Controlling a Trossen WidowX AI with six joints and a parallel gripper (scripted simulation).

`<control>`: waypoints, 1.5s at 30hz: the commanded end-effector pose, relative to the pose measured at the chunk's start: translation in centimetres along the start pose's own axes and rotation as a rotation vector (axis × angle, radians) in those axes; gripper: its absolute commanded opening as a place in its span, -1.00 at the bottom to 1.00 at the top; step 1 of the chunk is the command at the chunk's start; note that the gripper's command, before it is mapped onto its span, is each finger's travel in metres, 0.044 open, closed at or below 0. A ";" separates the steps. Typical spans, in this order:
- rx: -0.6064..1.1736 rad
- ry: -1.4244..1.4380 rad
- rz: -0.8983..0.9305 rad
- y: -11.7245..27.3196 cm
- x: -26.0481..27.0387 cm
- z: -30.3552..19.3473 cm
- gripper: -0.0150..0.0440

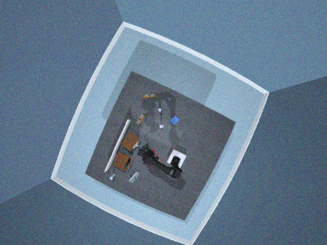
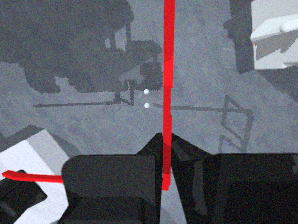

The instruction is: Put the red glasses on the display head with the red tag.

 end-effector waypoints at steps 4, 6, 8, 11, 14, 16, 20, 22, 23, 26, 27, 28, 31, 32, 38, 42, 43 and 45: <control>0.079 0.296 -0.008 0.4 0.1 2.5 -0.49; 0.105 0.394 -0.009 0.5 0.2 3.3 -0.49; 0.130 0.492 -0.010 0.6 0.3 4.1 -0.49; 0.170 0.638 -0.010 0.7 0.5 5.4 -0.49; 0.210 0.784 -0.008 0.9 0.7 6.6 -0.49; 0.238 0.882 -0.006 1.0 1.0 7.5 -0.49; 0.295 1.076 0.000 1.2 1.5 9.2 -0.49; 0.324 1.172 0.004 1.3 1.8 10.1 -0.49; 0.339 1.220 0.007 1.4 2.0 10.5 -0.49; 0.385 1.364 0.015 1.5 2.5 11.8 -0.49; 0.401 1.412 0.018 1.6 2.7 12.2 -0.49; 0.417 1.460 0.022 1.7 2.9 12.6 -0.49; 0.467 1.602 0.033 1.8 3.6 13.9 -0.49; 0.484 1.649 0.038 1.9 3.9 14.3 -0.49; 0.593 1.927 0.069 2.3 5.5 16.8 -0.49; 0.672 2.108 0.096 2.6 6.7 18.4 -0.49; 0.693 2.153 0.104 2.6 7.1 18.8 -0.49; 0.737 2.241 0.120 2.8 7.8 19.6 -0.49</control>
Point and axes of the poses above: the point midway between the two fingers, 35 mm back from their tips, its own y axis back along the fingers, its own x axis across the jaws, z = x × y, the point moved 8 cm from there along y, back along the fingers, and after that the axes turned 11 degrees about y, right-handed, at the moved point
